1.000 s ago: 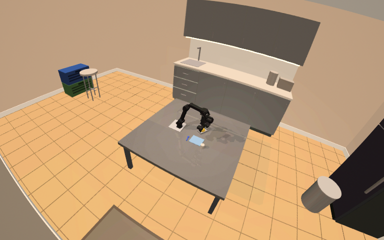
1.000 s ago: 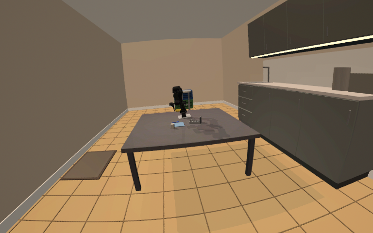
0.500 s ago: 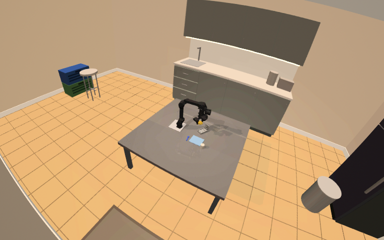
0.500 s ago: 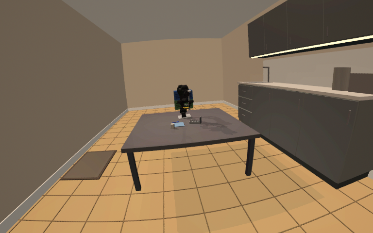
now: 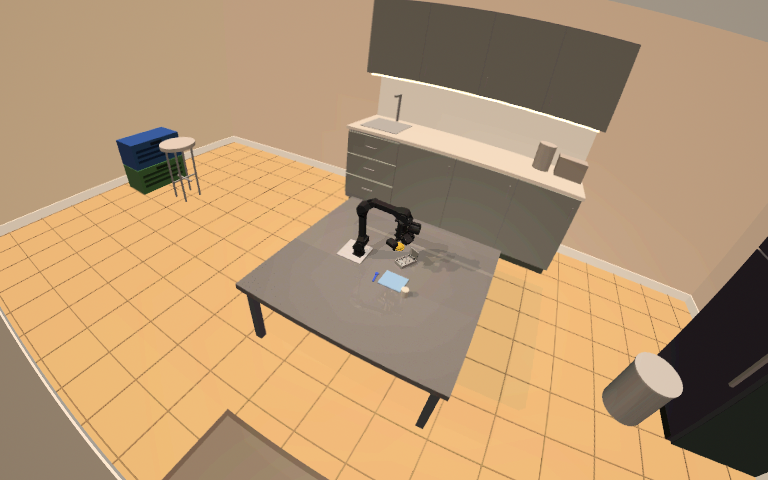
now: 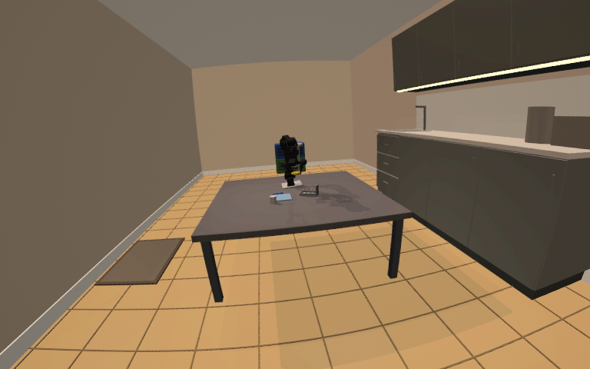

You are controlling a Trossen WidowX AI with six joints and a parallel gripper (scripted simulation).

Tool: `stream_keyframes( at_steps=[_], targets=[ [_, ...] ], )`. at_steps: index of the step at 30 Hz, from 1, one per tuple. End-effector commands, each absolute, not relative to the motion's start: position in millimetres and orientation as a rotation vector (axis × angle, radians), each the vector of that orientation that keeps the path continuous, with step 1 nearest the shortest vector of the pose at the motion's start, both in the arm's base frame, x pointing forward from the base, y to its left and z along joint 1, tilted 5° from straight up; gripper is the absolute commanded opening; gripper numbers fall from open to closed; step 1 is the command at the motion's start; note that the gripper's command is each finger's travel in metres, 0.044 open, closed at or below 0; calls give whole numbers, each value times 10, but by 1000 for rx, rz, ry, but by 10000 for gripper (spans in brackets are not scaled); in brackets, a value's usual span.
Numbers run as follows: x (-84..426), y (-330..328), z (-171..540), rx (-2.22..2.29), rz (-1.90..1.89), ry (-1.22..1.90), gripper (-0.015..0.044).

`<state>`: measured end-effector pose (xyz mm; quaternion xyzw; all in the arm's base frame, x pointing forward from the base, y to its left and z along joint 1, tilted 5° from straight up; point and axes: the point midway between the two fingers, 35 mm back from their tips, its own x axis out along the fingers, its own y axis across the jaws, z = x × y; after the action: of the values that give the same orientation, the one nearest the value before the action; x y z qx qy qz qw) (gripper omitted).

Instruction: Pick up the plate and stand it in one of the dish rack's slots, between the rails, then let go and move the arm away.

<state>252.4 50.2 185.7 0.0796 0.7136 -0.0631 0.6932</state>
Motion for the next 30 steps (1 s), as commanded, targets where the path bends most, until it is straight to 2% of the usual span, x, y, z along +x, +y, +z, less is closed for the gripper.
stream_keyframes(
  at_steps=[1,15,30],
  targets=[
    [2511,526,1730,162,-15,1635,0],
    [2497,588,1416,129,411,1645,0],
    [2484,632,1167,121,831,1472,0]
  ],
)
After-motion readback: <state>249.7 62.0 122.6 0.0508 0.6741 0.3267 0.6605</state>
